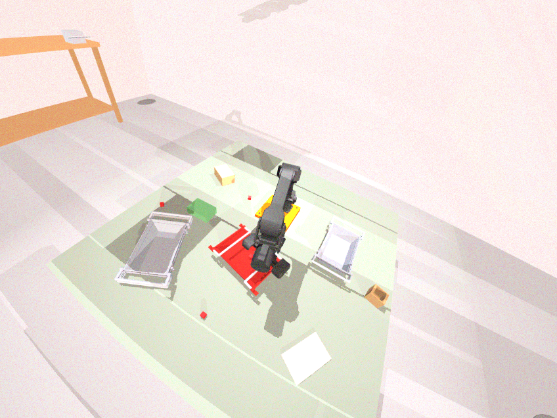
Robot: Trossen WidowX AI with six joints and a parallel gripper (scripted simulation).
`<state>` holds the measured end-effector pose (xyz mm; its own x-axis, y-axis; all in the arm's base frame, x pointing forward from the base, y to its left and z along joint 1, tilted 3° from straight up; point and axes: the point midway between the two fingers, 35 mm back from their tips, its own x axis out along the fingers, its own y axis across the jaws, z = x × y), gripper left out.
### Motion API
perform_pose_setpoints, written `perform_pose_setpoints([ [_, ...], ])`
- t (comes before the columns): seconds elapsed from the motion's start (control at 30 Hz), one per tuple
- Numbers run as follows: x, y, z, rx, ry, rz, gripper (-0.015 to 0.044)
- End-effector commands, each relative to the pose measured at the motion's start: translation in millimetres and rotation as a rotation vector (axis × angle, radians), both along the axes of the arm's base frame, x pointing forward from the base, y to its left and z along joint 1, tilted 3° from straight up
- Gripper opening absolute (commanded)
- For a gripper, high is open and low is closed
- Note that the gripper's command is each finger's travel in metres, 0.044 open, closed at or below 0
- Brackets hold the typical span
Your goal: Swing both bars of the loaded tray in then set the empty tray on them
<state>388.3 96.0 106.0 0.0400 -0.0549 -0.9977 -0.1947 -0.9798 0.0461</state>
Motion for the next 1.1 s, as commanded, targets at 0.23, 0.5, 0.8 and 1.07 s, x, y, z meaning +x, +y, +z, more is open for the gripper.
perform_pose_setpoints([
  [0.23, 0.0, 0.0, 0.0, 0.000, 0.000, 0.000, 0.0000],
  [0.5, 0.2, 0.2, 2.1, 0.000, -0.001, 0.000, 0.0184],
  [0.8, -4.7, 3.8, 80.4, 0.006, -0.028, 0.009, 0.0420],
  [1.07, -32.2, 51.5, 50.2, 0.029, -0.029, -0.394, 0.0440],
])
